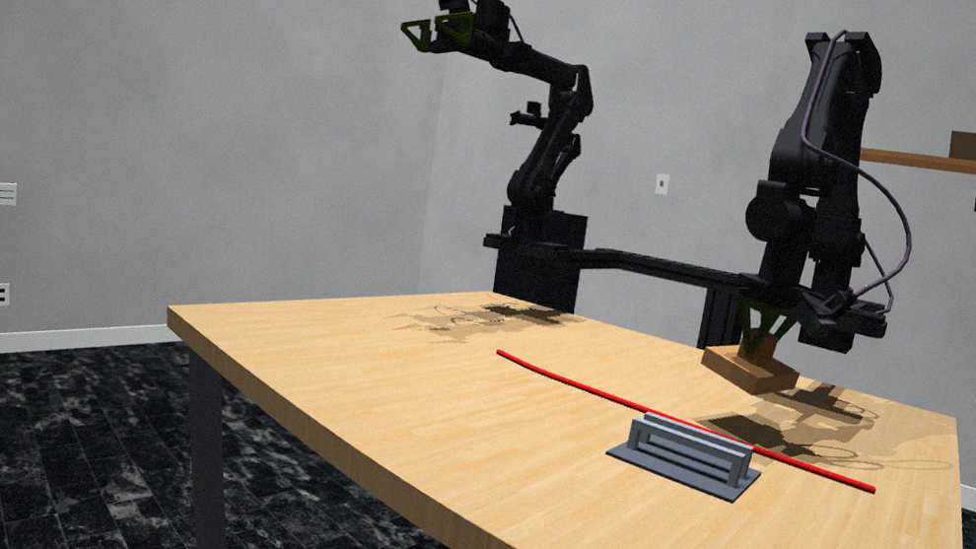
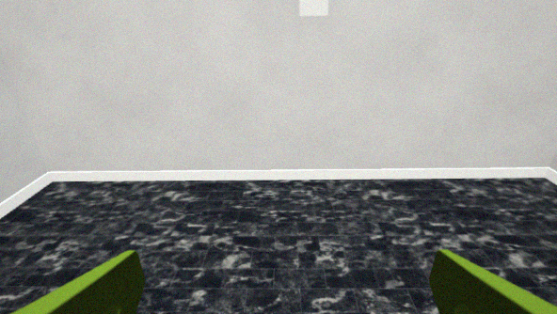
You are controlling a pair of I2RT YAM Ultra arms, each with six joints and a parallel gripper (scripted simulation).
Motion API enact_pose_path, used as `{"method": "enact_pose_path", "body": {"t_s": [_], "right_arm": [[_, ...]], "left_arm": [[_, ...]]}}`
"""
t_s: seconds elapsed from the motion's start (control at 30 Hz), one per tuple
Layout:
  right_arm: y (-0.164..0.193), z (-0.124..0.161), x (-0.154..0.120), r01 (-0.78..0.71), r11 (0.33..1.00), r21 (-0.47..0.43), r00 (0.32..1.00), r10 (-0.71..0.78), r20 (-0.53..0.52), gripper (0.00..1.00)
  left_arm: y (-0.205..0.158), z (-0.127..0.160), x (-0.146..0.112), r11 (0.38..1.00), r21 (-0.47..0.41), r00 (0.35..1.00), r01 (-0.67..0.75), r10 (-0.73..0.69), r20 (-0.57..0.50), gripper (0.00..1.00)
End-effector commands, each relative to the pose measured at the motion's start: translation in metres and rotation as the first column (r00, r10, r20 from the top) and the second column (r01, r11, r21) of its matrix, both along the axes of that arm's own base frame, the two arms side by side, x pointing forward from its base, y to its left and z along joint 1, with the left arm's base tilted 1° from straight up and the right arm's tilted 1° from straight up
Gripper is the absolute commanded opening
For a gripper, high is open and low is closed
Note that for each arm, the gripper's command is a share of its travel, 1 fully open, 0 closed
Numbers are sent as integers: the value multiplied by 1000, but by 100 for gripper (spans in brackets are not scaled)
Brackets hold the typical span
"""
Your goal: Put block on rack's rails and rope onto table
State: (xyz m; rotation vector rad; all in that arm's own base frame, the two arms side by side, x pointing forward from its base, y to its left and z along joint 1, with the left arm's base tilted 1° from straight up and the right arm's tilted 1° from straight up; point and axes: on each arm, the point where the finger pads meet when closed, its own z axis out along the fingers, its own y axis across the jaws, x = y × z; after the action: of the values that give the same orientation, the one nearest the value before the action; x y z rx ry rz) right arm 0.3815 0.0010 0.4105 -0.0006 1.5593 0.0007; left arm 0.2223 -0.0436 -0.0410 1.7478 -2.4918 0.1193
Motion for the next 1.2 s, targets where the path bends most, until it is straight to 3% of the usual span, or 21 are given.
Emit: {"method": "enact_pose_path", "body": {"t_s": [0.0,0.07,0.27,0.57,0.7,1.13,1.17], "right_arm": [[5,41,-13,-17,1000,-7,995,18,102,100],[5,41,-13,-17,1000,-7,995,18,102,100],[5,41,-13,-17,1000,-7,995,18,102,100],[5,41,-13,-17,1000,-7,995,18,102,100],[5,41,-13,-17,1000,-7,995,18,102,100],[5,41,-13,-17,1000,-7,995,18,102,100],[5,41,-13,-17,1000,-7,995,18,102,100]], "left_arm": [[28,7,42,981,137,986,140,-151,70,0],[28,7,42,981,137,986,140,-151,70,0],[22,10,67,935,135,939,329,-339,59,0],[14,13,104,805,137,808,578,-588,46,0],[17,14,112,778,138,781,613,-623,45,0],[-2,12,162,457,137,457,879,-889,38,0],[-2,12,162,457,137,457,879,-889,38,0]]}}
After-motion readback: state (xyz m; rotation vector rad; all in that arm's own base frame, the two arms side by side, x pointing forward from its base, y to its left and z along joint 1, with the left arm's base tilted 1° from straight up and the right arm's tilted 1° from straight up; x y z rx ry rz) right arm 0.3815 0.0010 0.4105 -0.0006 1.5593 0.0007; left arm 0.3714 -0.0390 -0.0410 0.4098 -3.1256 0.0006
